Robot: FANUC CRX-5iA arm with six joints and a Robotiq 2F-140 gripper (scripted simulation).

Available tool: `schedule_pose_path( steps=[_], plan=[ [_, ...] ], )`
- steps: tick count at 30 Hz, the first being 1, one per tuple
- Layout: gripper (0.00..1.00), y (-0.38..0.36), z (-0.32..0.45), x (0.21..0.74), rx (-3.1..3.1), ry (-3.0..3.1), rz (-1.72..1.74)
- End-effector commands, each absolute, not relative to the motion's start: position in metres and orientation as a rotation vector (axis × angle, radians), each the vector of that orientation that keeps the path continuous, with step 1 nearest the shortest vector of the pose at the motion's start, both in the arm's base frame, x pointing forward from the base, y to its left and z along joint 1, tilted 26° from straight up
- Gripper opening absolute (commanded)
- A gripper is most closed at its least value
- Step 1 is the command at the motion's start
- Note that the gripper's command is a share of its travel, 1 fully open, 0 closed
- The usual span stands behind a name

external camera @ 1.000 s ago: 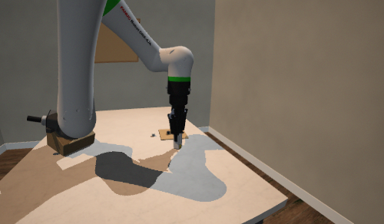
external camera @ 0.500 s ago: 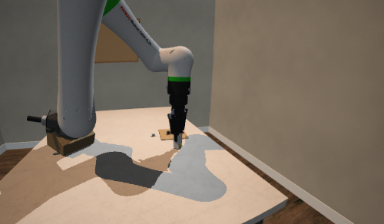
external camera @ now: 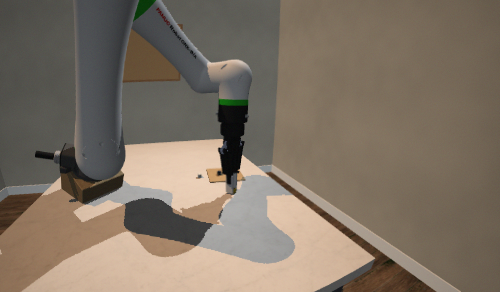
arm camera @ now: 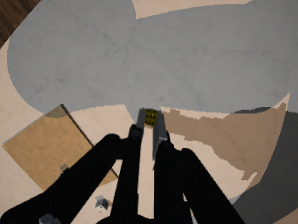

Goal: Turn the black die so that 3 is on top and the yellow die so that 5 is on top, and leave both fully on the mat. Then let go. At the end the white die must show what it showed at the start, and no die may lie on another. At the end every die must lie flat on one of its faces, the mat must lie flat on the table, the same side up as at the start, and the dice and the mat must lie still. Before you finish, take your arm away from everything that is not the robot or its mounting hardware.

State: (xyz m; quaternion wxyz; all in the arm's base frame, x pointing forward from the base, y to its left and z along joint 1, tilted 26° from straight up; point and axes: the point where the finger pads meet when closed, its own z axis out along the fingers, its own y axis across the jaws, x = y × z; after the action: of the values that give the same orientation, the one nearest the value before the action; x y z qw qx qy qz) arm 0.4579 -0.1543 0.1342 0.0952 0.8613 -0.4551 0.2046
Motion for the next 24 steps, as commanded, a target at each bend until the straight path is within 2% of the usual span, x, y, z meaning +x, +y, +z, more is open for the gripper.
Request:
schedule_pose_path(
  steps=[1,16,24],
  plan=[
    [0.07,-0.152,0.142,0.456,2.553,-1.349,0.607],
    [0.07,-0.122,0.216,0.434,2.553,-1.349,0.607],
    [0.07,-0.12,0.222,0.432,2.553,-1.349,0.607]
  ],
)
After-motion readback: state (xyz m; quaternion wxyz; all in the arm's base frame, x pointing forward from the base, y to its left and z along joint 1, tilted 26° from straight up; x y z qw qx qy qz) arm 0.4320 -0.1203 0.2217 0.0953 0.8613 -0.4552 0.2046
